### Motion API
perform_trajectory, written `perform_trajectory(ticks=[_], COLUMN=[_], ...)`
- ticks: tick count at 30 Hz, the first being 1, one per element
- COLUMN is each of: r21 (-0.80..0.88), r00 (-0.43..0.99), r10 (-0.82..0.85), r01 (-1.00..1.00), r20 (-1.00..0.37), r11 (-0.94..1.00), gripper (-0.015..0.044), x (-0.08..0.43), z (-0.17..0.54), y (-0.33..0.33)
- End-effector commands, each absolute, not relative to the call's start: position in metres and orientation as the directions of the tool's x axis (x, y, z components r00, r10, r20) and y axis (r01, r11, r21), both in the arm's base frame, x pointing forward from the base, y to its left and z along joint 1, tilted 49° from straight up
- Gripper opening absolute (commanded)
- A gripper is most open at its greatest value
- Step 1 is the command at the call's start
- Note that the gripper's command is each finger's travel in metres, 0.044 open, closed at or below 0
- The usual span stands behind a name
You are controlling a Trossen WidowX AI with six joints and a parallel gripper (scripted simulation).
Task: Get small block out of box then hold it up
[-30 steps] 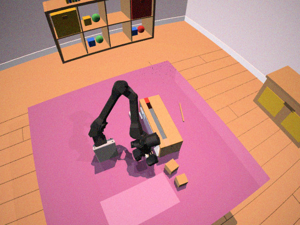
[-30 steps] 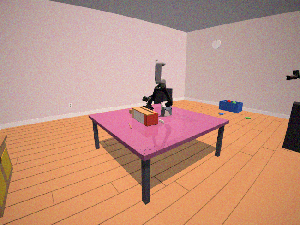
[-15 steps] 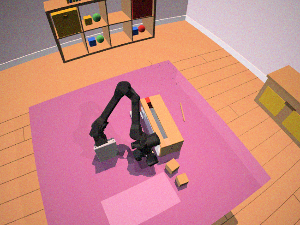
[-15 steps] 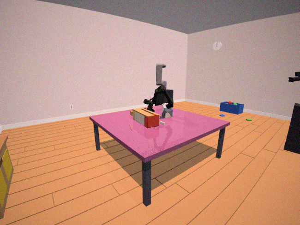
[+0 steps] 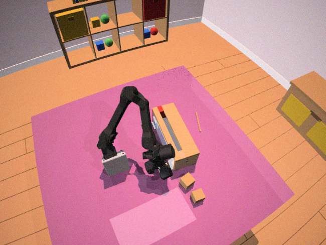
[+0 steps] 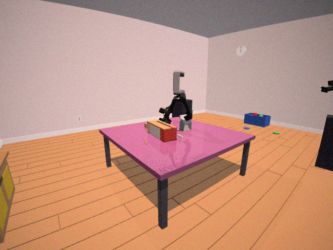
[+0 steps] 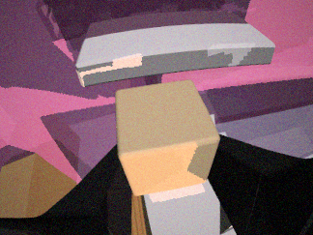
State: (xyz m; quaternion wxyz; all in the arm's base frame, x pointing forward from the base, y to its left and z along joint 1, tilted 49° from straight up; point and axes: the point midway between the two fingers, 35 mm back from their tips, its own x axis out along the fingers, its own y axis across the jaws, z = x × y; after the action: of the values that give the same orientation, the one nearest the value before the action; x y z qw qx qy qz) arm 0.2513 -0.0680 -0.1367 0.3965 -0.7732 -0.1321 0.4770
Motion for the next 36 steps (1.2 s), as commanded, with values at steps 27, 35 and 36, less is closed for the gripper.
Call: perform_trajectory(ticks=[27,35,36], r21=[-0.669,-0.665,-0.665], r00=[0.51,0.509,0.509], r10=[0.434,0.429,0.429], r01=[-0.537,-0.55,-0.55], r20=[-0.743,-0.747,-0.747], r11=[-0.514,-0.506,-0.506], gripper=[0.0,0.0,0.0], x=[0.208,0.206,0.206], z=[-0.049,-0.047,-0.047], y=[-0.163,-0.165,-0.165])
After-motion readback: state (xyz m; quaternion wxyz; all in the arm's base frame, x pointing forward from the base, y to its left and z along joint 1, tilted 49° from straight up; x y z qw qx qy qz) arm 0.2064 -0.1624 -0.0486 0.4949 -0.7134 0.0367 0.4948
